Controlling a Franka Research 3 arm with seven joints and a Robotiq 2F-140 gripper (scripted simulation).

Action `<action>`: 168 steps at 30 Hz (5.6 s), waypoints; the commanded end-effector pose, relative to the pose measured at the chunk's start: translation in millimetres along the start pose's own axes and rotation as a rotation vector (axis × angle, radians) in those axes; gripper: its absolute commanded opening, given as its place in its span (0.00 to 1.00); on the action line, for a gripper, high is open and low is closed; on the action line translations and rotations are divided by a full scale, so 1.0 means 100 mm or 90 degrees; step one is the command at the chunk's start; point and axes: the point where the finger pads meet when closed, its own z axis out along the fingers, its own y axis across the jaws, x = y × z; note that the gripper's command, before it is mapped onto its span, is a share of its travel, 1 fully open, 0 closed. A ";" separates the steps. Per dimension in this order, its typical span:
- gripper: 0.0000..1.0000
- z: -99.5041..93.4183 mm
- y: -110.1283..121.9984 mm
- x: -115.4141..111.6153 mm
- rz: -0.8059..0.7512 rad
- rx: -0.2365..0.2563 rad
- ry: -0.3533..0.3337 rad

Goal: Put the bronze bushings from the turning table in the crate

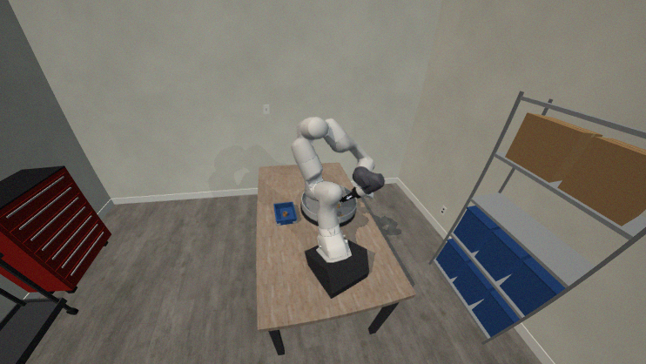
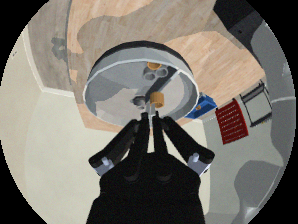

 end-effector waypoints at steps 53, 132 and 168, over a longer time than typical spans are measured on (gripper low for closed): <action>0.00 0.36 -0.85 -0.71 -0.326 0.077 0.145; 0.00 1.70 1.80 -2.34 -0.380 -0.155 -0.035; 0.00 1.63 2.68 -1.93 -0.381 -0.322 0.003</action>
